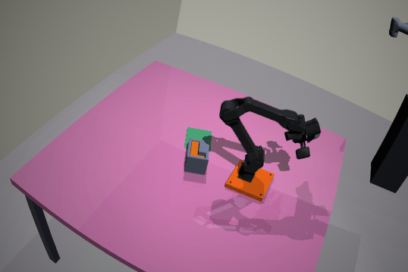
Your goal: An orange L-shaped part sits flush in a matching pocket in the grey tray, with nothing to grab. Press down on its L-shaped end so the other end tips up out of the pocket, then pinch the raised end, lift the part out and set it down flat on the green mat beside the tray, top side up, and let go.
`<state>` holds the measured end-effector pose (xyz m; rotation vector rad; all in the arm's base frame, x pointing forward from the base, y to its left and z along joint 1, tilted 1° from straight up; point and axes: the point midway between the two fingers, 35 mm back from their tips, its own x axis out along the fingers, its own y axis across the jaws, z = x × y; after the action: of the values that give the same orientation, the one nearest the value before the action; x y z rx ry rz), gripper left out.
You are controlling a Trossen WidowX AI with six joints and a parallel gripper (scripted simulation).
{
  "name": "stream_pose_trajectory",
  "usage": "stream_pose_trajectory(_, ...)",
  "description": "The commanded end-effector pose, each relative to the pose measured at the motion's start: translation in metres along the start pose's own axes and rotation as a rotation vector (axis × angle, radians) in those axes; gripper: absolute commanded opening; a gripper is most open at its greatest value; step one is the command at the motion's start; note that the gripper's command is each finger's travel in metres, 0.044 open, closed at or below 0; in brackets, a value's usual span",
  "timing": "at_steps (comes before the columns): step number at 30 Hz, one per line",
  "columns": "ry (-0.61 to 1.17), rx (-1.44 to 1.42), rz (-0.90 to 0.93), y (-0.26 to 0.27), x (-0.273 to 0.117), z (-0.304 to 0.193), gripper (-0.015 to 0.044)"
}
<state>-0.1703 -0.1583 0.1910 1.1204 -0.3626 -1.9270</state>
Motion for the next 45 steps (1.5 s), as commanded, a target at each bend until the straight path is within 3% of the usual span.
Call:
stream_pose_trajectory(1,0.006,-0.004,0.003,0.001,0.001,-0.001,0.0374)
stream_pose_trajectory(9,0.227,-0.158,0.090,0.047,0.024,-0.035,0.0180)
stream_pose_trajectory(17,0.493,-0.390,0.187,0.100,0.035,-0.094,0.0180)
stream_pose_trajectory(26,0.744,-0.696,0.287,0.144,0.019,-0.167,0.0180)
stream_pose_trajectory(45,1.143,-1.504,0.496,0.159,-0.089,-0.313,0.0180)
